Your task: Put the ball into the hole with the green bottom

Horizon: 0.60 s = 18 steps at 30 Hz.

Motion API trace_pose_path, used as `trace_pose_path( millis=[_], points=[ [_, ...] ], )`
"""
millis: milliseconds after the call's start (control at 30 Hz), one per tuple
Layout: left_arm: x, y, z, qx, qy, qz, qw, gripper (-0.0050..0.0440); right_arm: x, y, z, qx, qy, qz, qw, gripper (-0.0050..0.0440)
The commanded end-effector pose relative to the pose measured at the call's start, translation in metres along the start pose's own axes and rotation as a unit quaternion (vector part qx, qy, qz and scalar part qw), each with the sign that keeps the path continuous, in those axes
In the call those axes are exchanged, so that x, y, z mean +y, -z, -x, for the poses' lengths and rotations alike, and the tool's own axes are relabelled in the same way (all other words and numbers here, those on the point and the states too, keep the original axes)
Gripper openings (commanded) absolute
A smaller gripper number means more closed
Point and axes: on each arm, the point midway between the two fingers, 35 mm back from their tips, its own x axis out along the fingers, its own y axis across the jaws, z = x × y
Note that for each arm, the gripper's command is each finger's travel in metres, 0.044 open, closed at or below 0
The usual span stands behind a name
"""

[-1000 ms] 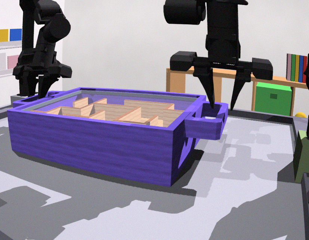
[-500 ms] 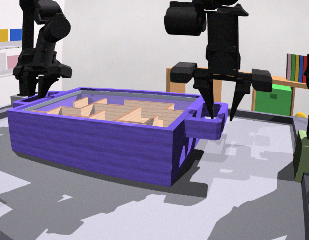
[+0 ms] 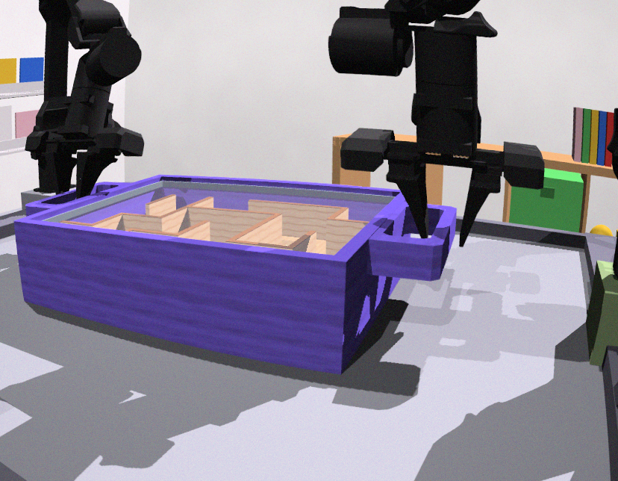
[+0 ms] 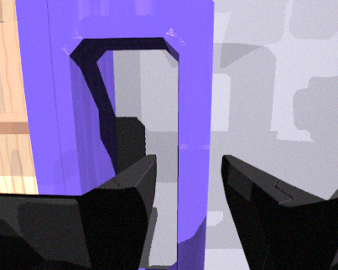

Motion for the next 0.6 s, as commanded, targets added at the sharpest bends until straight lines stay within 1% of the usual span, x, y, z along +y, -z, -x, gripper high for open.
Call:
trace_pose_path(
  millis=[0,567],
  points=[
    [-0.0005,0.0009,0.0013,0.0,0.001,0.0,1.0,0.0161,-0.0017,-0.0006,-0.0016,-0.001,0.003,0.001,1.0,0.0161],
    [-0.0026,0.0033,0.0046,0.004,0.007,-0.002,1.0,0.0161,-0.0015,-0.0008,-0.0007,-0.001,0.002,0.001,1.0,0.0161]
  ],
)
